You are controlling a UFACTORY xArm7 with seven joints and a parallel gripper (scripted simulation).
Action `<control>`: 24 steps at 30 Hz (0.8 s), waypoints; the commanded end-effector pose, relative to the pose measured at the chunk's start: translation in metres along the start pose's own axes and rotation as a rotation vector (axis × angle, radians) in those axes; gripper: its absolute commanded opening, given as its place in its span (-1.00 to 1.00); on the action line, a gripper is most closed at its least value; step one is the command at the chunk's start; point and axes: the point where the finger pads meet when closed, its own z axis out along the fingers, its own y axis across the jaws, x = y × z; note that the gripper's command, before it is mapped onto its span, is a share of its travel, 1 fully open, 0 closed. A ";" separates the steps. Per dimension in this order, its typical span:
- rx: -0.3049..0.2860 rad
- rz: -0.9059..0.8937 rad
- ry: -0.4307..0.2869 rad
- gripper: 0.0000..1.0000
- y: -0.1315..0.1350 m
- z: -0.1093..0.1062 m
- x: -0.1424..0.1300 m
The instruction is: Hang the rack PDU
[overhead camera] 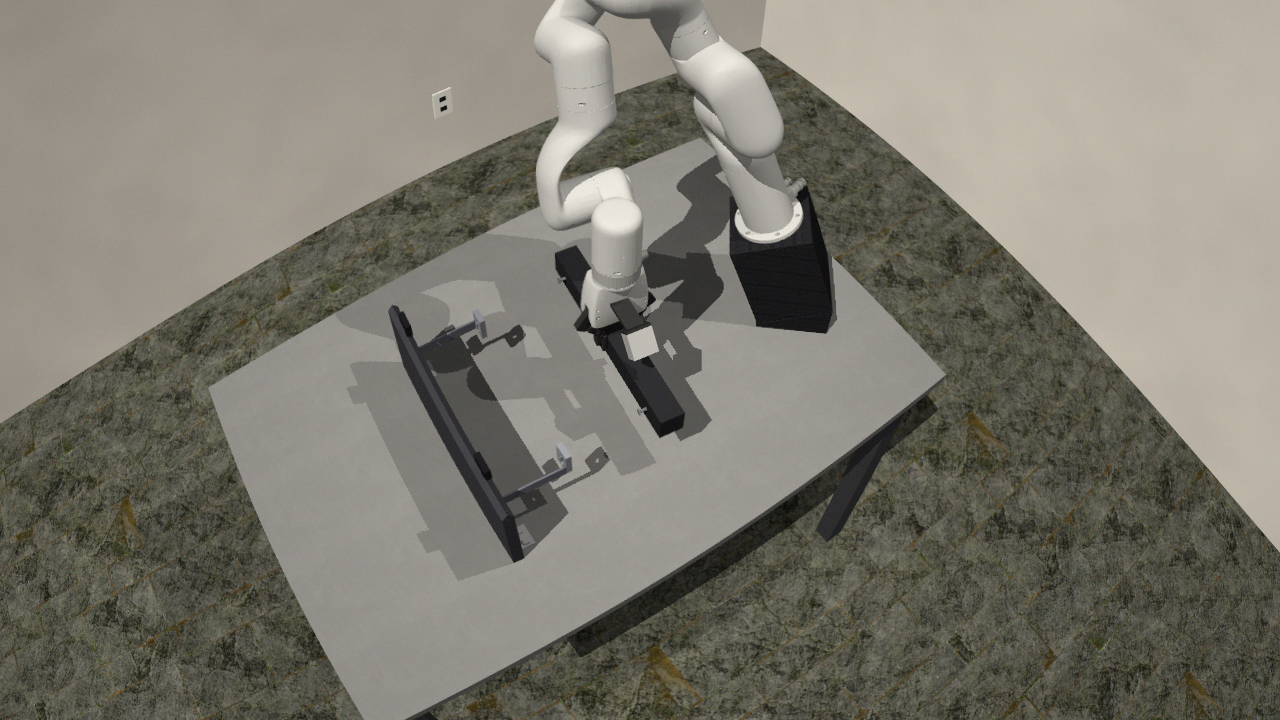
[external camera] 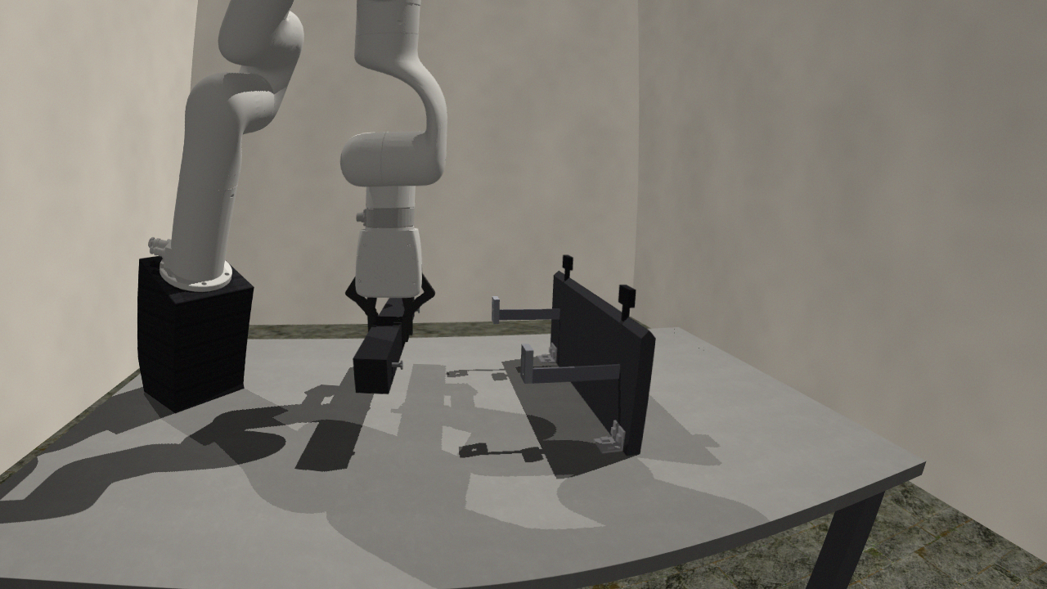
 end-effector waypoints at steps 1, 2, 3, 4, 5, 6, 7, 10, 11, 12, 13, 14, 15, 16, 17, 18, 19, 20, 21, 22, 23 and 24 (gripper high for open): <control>-0.001 0.000 0.001 -1.00 0.001 -0.001 0.000; -0.001 0.000 0.001 -1.00 0.001 -0.001 0.000; -0.001 0.000 0.001 -1.00 0.001 -0.001 0.000; -0.001 0.000 0.001 -1.00 0.001 -0.001 0.000; -0.001 0.000 0.001 -1.00 0.001 -0.001 0.000; -0.001 0.000 0.001 -1.00 0.001 -0.001 0.000; -0.001 0.000 0.001 -1.00 0.001 -0.001 0.000; -0.001 0.000 0.001 -1.00 0.001 -0.001 0.000; -0.001 0.000 0.001 -1.00 0.001 -0.001 0.000; -0.001 0.000 0.001 -1.00 0.001 -0.001 0.000; -0.001 0.000 0.001 -1.00 0.001 -0.001 0.000; -0.001 -0.001 0.001 -1.00 0.001 -0.001 0.000; -0.001 -0.001 0.001 -1.00 0.001 -0.001 0.000; -0.001 -0.002 0.001 -1.00 0.001 -0.001 0.000; -0.001 -0.004 0.001 -1.00 0.001 -0.001 0.000; -0.001 -0.006 0.001 -1.00 0.001 -0.001 0.000; -0.001 -0.010 0.001 -1.00 0.002 -0.001 0.000; -0.001 -0.014 0.001 -1.00 0.002 -0.001 0.001; -0.001 -0.014 0.001 -1.00 0.002 -0.001 0.001; -0.001 -0.014 0.001 -1.00 0.002 -0.001 0.001; -0.001 -0.019 0.001 -1.00 0.002 -0.001 0.001; -0.002 -0.025 0.001 -1.00 0.003 -0.001 0.001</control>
